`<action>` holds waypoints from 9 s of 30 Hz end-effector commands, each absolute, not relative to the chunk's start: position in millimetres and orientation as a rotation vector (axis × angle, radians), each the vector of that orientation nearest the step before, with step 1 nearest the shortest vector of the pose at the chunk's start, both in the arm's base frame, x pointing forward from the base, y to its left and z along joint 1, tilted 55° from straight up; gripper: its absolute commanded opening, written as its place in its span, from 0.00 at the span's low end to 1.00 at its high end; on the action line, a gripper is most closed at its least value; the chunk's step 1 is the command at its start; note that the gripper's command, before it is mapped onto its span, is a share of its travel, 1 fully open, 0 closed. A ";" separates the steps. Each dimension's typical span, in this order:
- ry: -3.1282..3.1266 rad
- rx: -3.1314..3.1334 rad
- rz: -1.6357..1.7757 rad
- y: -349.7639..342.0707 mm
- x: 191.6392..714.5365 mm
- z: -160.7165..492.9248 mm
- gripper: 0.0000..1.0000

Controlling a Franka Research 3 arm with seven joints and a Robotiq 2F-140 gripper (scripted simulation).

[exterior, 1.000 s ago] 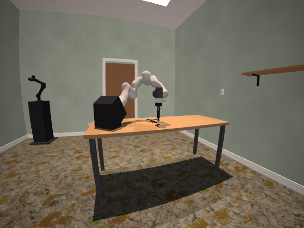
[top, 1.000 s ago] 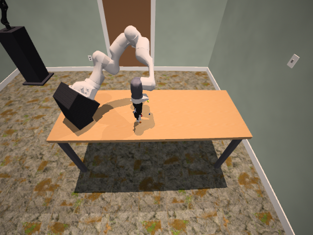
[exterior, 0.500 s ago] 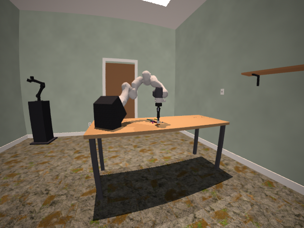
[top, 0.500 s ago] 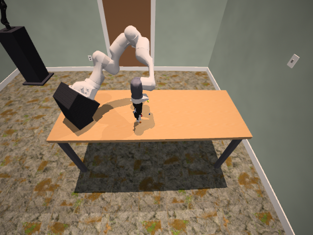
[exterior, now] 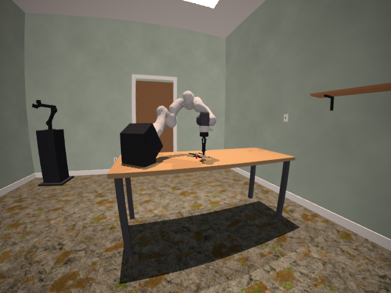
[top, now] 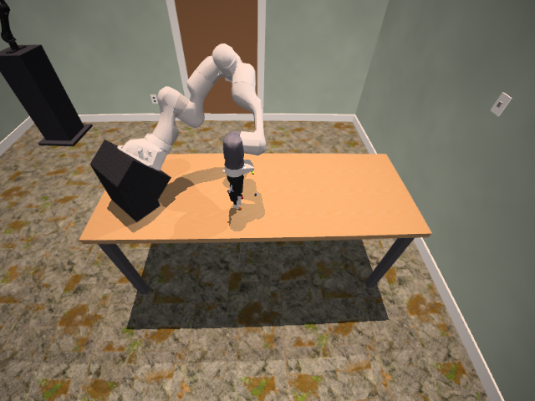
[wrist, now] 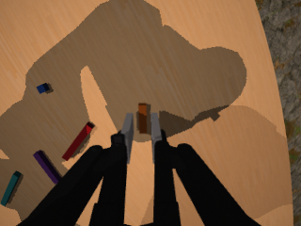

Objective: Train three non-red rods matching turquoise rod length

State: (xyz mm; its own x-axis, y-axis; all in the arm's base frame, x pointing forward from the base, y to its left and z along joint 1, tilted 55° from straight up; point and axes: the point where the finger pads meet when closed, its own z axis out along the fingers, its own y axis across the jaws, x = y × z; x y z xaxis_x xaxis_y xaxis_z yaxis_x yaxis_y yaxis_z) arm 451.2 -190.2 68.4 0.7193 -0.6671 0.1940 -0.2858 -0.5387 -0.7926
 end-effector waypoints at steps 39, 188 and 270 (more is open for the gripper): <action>0.717 -2.146 -0.629 -191.3 452.5 68.0 0.15; 0.717 -2.146 -0.629 -182.6 462.9 57.9 0.03; 1.312 -1.770 -0.291 -210.6 437.4 182.1 0.03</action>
